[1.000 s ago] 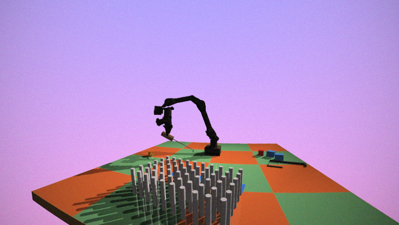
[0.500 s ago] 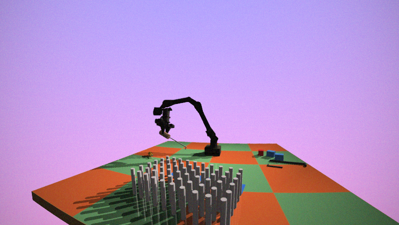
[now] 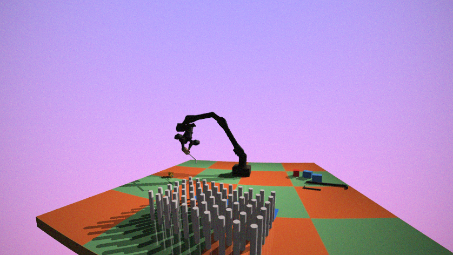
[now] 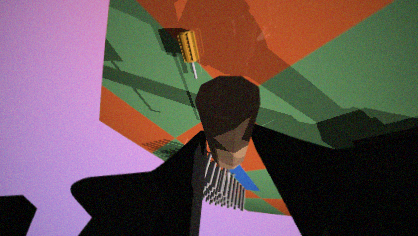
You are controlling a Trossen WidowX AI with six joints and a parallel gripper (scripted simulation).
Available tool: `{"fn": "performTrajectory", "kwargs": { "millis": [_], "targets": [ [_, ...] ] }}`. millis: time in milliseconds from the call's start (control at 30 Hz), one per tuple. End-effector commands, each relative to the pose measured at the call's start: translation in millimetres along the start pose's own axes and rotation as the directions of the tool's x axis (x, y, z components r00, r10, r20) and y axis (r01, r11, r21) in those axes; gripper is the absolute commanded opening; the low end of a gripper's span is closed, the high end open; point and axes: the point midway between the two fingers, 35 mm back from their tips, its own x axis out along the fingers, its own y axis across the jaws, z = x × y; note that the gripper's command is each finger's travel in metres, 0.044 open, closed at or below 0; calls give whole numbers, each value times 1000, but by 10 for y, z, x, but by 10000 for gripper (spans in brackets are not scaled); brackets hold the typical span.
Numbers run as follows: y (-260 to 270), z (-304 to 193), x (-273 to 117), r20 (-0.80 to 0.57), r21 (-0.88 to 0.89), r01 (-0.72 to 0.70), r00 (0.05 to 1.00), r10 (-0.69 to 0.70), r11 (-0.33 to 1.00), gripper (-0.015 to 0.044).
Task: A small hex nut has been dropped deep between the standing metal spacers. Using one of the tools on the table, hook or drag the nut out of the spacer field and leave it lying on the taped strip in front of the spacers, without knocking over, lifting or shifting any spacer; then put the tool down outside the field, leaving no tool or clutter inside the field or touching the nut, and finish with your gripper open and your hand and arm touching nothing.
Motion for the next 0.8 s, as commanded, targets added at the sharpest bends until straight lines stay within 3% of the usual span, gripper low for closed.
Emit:
{"fn": "performTrajectory", "kwargs": {
  "millis": [0,300,767],
  "targets": [
    [-50,139,-79,-8,118,-34,999,35,992,0],
    [-224,465,-269,-7,378,-101,994,111,920,0],
    [-242,512,-206,-7,383,-102,994,113,918,0]
  ]
}}
